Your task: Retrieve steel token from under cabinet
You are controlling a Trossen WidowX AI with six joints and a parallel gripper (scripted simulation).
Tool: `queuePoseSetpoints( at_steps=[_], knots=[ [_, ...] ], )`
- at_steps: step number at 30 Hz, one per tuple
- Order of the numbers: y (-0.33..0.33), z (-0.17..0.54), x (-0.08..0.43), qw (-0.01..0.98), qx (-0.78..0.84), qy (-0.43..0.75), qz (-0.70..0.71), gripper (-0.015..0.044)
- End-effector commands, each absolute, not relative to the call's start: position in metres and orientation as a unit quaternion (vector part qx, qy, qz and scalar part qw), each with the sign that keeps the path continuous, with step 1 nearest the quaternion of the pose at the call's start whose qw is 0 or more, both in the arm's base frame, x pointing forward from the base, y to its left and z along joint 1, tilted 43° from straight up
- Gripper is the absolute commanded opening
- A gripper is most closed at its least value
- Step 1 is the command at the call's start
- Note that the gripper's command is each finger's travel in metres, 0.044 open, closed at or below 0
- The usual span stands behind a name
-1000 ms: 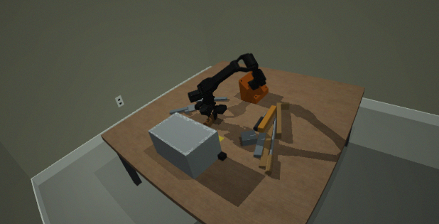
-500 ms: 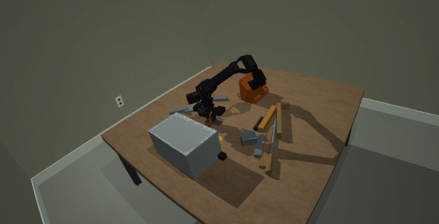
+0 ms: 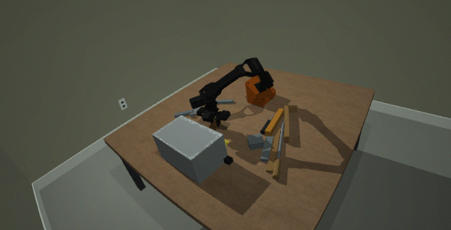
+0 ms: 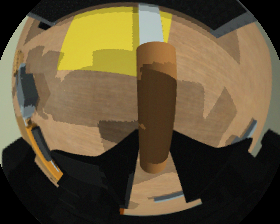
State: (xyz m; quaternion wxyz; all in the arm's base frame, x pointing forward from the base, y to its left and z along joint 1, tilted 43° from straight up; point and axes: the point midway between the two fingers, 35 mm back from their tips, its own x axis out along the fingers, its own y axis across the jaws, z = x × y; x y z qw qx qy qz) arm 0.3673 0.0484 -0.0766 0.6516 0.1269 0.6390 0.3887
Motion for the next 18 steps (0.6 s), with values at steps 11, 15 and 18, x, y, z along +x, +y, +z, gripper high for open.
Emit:
queuePoseSetpoints(
  at_steps=[11, 15, 18],
  knots=[
    [0.054, -0.074, 0.382, 0.653, 0.127, 0.637, 0.389, 0.0],
    [0.055, -0.073, 0.386, 0.653, 0.127, 0.637, 0.389, 0.0],
    [0.056, -0.072, 0.388, 0.653, 0.127, 0.637, 0.389, 0.0]
  ],
)
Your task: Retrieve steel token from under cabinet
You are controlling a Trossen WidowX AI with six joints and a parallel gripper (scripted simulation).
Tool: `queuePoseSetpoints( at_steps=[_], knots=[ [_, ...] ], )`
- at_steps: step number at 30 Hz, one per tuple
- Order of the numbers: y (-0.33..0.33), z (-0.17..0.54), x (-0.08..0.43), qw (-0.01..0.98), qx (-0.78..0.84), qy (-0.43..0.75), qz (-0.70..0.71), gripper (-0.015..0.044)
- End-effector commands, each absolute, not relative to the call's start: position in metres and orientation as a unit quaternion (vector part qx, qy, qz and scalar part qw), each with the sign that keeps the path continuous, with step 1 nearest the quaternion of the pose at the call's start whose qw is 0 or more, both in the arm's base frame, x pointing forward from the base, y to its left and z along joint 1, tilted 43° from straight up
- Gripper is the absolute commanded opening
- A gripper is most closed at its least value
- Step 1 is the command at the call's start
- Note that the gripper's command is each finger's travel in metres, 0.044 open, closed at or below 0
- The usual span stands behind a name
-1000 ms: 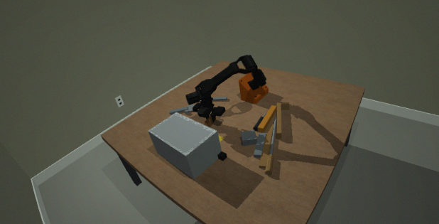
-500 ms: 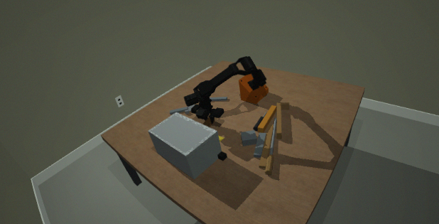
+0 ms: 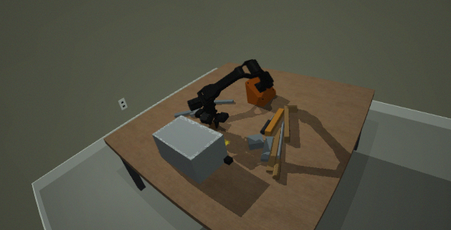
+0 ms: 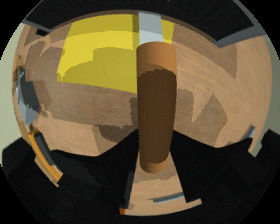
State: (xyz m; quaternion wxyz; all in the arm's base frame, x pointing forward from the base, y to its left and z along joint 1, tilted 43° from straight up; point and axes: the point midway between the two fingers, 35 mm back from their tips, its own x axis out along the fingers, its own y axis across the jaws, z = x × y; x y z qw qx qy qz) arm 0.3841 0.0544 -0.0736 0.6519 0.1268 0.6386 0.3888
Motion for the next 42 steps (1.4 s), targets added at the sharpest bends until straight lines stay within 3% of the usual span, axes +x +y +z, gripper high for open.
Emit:
queuePoseSetpoints(
  at_steps=[1, 42],
  knots=[
    [0.056, -0.072, 0.389, 0.653, 0.127, 0.637, 0.389, 0.0],
    [0.076, -0.059, 0.41, 0.654, 0.127, 0.636, 0.39, 0.0]
  ],
)
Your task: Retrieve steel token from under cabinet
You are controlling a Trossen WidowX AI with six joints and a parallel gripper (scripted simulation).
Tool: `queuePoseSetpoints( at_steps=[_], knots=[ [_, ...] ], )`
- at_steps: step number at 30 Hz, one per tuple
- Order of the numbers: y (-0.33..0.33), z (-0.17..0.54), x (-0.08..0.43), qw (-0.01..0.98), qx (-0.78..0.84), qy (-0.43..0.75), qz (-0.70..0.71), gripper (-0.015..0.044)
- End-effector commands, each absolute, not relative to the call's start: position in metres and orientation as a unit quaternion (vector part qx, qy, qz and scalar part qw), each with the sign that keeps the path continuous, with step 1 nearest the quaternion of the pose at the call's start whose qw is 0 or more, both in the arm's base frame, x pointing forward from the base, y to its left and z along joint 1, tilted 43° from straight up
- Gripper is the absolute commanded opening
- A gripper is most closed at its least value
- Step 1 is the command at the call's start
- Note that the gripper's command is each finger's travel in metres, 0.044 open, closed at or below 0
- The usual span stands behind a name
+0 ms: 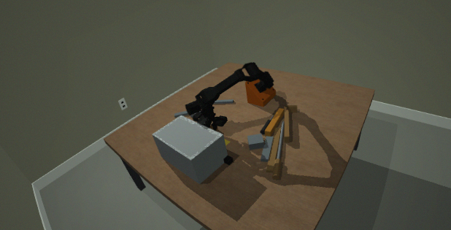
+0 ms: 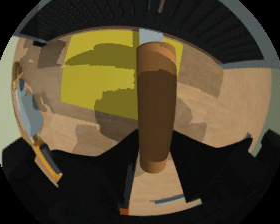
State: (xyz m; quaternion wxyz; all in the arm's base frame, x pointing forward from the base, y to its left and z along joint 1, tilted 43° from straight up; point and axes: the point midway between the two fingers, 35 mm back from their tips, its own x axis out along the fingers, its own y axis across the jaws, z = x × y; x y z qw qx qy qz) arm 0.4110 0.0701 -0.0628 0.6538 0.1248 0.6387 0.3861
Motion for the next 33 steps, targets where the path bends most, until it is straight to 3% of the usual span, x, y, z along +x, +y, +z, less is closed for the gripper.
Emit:
queuePoseSetpoints(
  at_steps=[1, 33],
  knots=[
    [0.076, -0.058, 0.41, 0.654, 0.127, 0.636, 0.39, 0.0],
    [0.067, -0.064, 0.387, 0.653, 0.127, 0.637, 0.389, 0.0]
  ],
)
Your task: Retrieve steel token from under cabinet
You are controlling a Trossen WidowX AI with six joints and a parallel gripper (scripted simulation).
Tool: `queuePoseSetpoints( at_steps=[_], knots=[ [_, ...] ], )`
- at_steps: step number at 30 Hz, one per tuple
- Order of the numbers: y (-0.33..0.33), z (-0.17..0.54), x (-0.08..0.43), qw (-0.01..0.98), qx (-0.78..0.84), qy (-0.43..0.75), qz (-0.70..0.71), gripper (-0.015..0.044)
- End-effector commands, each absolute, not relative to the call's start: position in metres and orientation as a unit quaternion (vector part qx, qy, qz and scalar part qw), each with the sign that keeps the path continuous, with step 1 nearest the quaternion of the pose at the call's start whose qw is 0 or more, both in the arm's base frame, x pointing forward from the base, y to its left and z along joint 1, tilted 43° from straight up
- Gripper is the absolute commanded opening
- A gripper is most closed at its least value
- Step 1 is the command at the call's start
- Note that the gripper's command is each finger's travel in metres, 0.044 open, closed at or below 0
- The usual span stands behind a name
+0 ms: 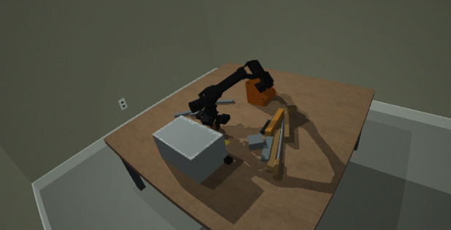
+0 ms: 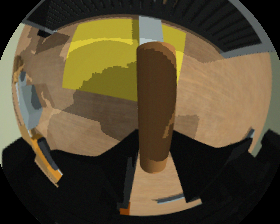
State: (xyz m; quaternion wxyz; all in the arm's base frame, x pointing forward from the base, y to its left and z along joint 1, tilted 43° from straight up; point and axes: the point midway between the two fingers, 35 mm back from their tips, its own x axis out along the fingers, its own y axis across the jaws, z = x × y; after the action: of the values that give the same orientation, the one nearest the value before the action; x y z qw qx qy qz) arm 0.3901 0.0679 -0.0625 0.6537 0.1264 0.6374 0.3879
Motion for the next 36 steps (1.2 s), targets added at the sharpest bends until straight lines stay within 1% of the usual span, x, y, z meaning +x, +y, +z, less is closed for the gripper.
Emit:
queuePoseSetpoints(
  at_steps=[1, 36],
  knots=[
    [0.067, -0.064, 0.386, 0.653, 0.127, 0.637, 0.389, 0.0],
    [0.055, -0.07, 0.353, 0.653, 0.127, 0.638, 0.389, 0.0]
  ],
)
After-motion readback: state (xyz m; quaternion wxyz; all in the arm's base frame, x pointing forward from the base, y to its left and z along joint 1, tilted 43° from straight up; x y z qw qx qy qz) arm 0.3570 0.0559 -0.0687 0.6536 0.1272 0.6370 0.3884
